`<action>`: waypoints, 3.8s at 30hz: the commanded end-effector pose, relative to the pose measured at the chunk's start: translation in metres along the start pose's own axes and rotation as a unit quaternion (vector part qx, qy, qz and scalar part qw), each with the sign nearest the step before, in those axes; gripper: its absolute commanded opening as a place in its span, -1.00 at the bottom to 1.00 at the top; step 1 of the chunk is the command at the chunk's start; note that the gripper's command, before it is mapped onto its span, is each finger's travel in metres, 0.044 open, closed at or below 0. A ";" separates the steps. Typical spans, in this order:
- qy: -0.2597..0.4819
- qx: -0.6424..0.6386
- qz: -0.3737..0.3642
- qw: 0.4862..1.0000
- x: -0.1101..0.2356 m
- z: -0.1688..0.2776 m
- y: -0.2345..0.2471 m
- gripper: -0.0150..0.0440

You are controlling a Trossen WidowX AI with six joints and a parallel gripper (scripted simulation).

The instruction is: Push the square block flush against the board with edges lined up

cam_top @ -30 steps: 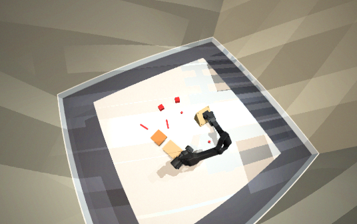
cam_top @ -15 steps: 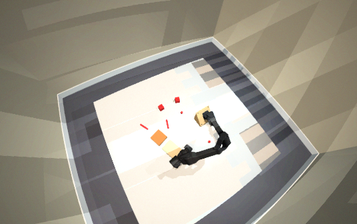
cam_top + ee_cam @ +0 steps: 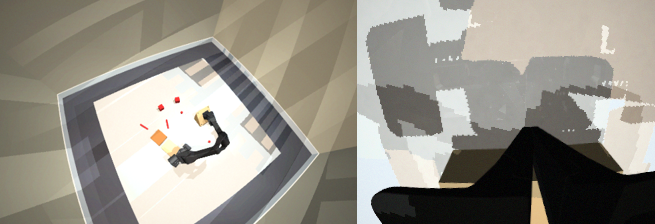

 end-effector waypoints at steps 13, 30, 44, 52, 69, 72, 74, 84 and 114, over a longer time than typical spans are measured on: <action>0.004 -0.002 -0.002 1.000 -0.002 0.013 -0.001 -0.49; 0.004 -0.002 -0.002 1.000 -0.002 -0.014 0.001 -0.49; 0.003 -0.002 -0.002 1.000 -0.002 -0.036 0.004 -0.49; 0.004 -0.002 -0.003 1.000 0.040 -0.034 0.003 -0.49; 0.004 -0.003 -0.002 1.000 0.050 -0.007 0.003 -0.49; 0.004 -0.003 -0.002 1.000 0.010 -0.006 0.002 -0.49; 0.003 -0.002 -0.002 1.000 -0.002 -0.007 0.003 -0.49; 0.003 -0.002 -0.002 1.000 -0.002 -0.004 0.002 -0.49; 0.005 -0.002 -0.002 1.000 -0.002 0.021 -0.003 -0.49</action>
Point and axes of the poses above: the point midway between the two fingers, 35 mm back from their tips, its own x axis back along the fingers, its own y axis across the jaws, z = x × y, the point moved 6 cm from there along x, back along the fingers, and after that the axes turned 8 degrees about -x, right-handed, at the moved point
